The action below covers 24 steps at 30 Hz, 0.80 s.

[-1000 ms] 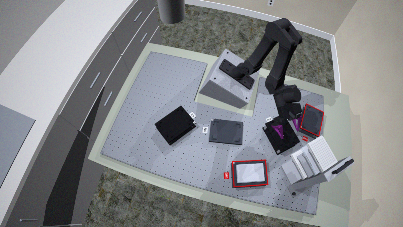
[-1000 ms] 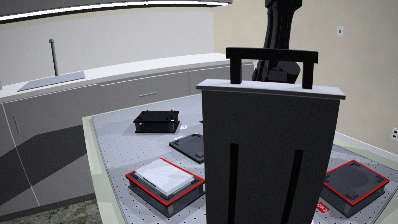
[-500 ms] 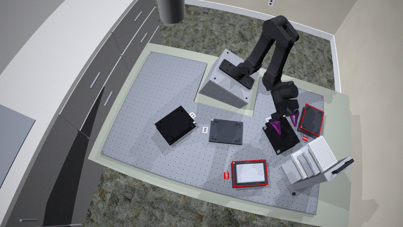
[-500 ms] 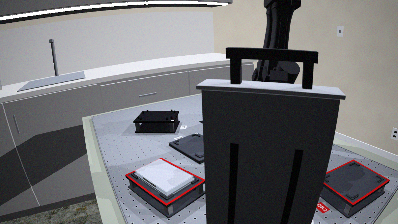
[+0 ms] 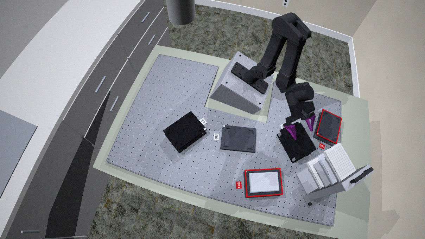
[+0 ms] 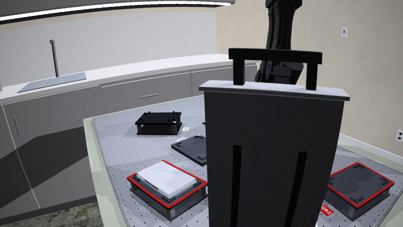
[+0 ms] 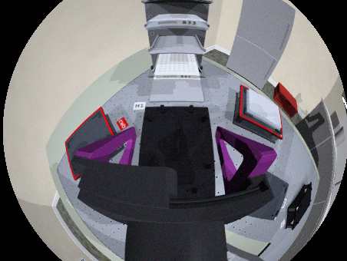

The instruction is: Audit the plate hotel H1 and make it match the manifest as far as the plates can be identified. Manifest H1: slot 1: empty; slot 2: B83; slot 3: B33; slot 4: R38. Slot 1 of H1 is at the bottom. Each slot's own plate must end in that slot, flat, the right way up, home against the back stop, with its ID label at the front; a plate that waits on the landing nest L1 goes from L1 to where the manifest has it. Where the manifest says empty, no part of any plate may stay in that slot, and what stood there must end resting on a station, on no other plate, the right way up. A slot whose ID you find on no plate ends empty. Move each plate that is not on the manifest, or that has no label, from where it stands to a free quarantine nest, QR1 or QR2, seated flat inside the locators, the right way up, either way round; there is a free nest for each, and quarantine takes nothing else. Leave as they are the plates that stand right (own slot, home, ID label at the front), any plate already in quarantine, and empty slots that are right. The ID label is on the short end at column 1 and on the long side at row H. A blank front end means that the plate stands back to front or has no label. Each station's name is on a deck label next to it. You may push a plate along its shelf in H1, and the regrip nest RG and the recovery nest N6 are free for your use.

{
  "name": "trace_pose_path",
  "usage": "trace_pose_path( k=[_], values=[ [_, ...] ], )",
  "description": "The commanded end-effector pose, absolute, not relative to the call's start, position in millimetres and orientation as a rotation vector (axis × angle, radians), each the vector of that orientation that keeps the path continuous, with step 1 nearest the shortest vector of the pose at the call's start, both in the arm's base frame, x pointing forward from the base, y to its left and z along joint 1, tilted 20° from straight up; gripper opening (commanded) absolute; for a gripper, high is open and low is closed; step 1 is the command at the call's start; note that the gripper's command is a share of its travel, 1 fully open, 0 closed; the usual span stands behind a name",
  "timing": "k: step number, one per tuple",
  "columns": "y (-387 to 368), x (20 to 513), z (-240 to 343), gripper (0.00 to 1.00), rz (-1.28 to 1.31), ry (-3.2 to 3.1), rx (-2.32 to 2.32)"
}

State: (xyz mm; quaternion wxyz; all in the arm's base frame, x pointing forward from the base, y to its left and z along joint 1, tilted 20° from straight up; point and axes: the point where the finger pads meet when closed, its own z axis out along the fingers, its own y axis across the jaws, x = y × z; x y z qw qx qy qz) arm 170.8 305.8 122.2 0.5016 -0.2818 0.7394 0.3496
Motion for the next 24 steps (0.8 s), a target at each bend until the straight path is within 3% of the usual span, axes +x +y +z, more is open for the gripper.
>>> trace_pose_path(
  k=[1,18,24],
  values=[
    [299,172,132,1.0,0.844,1.782,-0.654],
    [286,167,157,1.0,0.853,1.765,-0.643],
    [290,160,117,1.0,0.837,1.802,-0.678]
  ],
)
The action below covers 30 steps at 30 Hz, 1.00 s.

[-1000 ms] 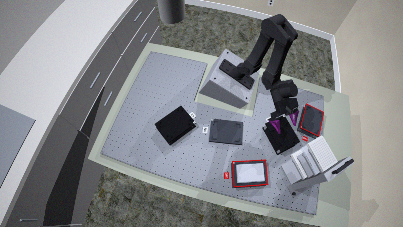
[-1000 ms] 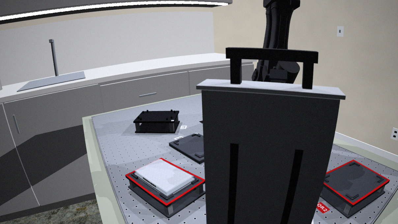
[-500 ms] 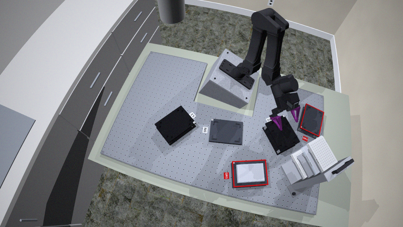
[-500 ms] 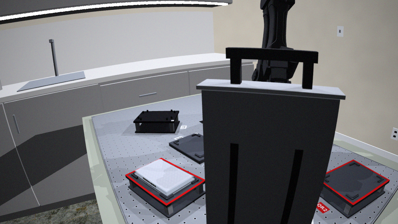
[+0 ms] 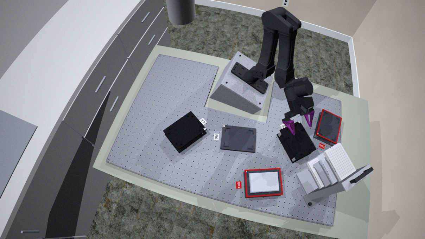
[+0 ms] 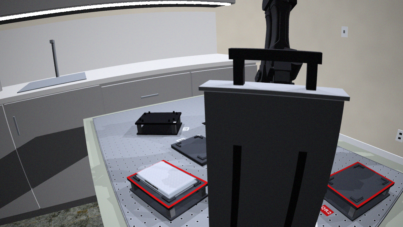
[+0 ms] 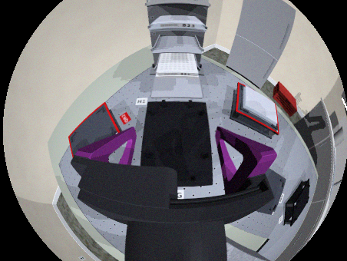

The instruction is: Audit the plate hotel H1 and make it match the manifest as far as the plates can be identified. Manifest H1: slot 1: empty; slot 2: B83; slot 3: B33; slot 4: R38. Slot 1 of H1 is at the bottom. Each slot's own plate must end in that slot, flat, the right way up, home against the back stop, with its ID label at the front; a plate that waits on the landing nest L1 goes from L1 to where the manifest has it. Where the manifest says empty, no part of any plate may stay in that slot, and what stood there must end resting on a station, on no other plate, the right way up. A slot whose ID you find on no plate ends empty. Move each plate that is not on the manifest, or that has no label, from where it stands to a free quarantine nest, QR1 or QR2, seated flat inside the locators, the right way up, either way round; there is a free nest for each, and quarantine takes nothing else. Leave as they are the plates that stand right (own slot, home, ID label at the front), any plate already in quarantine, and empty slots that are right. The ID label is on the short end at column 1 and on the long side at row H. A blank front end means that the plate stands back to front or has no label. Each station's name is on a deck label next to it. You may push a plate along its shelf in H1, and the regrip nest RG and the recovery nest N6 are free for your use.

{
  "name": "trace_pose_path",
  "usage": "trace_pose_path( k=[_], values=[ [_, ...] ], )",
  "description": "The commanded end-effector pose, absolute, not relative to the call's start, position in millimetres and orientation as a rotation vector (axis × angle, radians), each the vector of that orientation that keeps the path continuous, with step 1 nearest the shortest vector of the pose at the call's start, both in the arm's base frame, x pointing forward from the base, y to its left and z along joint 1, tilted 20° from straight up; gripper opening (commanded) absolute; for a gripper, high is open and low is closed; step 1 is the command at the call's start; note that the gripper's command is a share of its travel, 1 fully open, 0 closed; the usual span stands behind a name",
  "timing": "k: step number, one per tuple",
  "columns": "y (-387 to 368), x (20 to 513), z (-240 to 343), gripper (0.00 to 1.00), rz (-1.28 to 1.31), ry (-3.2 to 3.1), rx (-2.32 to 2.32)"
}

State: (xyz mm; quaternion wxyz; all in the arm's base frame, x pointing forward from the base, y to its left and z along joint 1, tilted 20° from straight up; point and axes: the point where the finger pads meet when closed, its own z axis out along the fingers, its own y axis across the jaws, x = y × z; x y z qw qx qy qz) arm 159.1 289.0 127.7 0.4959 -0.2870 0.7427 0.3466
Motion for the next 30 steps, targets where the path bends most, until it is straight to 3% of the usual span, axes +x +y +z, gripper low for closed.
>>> trace_pose_path(
  k=[1,11,30],
  values=[
    [291,160,114,1.0,0.836,1.802,-0.678],
    [299,159,90,1.0,0.836,1.802,-0.678],
    [312,172,107,1.0,0.85,1.767,-0.651]
  ],
)
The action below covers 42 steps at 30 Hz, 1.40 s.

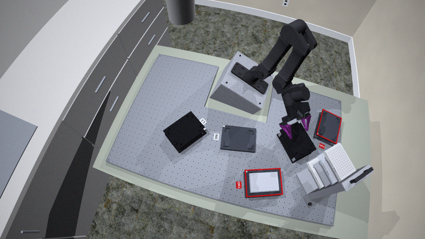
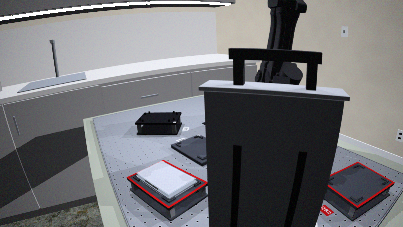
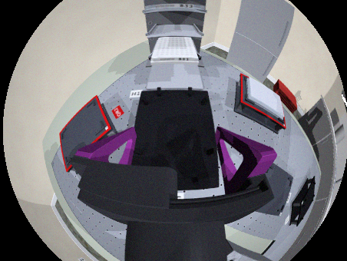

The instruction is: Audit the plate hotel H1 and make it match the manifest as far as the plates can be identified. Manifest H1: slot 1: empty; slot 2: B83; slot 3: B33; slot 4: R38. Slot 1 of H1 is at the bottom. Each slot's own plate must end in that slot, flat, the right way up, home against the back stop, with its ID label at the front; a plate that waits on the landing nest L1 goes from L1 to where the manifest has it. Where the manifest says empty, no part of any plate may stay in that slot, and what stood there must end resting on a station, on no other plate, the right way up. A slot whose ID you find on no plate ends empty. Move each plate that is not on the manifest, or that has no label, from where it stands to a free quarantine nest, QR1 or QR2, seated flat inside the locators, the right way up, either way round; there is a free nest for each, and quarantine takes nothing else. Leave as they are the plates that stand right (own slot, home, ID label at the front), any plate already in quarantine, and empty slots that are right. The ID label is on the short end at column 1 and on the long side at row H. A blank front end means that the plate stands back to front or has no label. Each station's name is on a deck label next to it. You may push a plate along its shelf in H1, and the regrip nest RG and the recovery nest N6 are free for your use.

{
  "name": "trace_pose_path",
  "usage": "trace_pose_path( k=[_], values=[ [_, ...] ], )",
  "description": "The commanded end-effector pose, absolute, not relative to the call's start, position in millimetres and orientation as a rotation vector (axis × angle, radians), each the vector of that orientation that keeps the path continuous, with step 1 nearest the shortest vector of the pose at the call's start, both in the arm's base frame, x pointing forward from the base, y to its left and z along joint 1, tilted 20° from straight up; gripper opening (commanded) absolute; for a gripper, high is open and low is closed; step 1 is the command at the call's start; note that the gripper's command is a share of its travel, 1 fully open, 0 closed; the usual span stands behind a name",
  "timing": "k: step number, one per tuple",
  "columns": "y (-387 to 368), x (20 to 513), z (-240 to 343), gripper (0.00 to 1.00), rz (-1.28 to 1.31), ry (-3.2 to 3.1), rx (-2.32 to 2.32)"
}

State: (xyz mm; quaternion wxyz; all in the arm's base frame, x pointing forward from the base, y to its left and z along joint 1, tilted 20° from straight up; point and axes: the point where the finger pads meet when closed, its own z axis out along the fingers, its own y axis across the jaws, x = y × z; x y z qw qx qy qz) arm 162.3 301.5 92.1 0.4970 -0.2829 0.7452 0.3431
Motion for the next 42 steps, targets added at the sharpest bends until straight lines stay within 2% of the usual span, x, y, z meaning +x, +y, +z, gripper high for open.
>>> trace_pose_path(
  k=[1,42],
  values=[
    [313,172,107,1.0,0.853,1.766,-0.655],
    [345,203,116,1.0,0.84,1.773,-0.663]
  ],
)
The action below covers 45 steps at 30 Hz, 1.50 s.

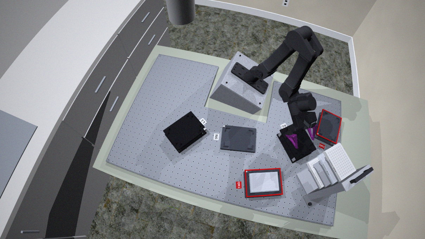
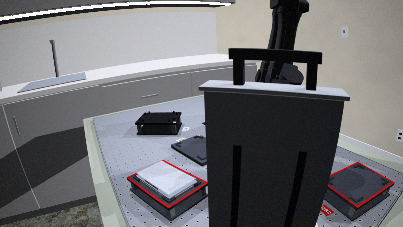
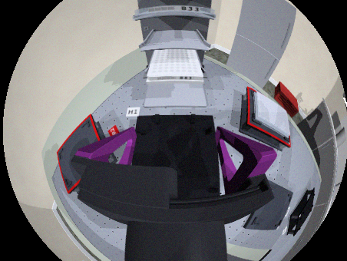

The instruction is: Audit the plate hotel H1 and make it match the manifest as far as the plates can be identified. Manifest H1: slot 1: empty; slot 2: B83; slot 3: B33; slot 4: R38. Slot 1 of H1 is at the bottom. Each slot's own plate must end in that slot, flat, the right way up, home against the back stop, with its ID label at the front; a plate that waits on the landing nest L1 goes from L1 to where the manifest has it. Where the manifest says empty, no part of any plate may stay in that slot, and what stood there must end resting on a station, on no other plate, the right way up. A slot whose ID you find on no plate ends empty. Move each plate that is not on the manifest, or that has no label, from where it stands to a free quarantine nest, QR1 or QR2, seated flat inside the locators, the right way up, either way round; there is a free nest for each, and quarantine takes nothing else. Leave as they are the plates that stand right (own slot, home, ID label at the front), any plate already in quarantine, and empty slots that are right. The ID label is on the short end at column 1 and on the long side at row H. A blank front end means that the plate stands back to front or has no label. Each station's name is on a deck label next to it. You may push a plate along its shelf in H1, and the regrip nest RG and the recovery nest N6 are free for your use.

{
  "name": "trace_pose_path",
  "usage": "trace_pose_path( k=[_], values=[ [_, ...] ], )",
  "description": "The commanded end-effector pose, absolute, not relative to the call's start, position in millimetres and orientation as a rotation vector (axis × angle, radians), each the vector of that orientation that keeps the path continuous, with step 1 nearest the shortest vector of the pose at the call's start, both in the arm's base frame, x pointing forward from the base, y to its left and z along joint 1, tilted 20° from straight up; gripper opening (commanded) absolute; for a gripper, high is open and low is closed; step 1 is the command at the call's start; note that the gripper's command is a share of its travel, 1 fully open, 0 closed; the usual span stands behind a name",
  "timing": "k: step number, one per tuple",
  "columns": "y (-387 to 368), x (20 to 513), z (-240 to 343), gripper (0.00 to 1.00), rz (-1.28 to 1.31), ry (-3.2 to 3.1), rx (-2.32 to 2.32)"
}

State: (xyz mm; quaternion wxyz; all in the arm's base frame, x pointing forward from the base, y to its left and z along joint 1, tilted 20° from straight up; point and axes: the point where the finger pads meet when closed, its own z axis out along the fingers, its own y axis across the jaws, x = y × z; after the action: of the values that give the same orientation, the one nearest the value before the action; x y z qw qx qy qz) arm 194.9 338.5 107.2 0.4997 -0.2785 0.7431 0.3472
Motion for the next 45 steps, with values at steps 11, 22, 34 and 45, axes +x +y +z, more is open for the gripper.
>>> trace_pose_path(
  k=[11,22,34,45],
  values=[
    [355,212,116,1.0,0.835,1.785,-0.669],
    [363,220,120,1.0,0.834,1.784,-0.668],
    [373,229,126,1.0,0.838,1.775,-0.664],
    [383,239,127,1.0,0.834,1.784,-0.667]
  ],
)
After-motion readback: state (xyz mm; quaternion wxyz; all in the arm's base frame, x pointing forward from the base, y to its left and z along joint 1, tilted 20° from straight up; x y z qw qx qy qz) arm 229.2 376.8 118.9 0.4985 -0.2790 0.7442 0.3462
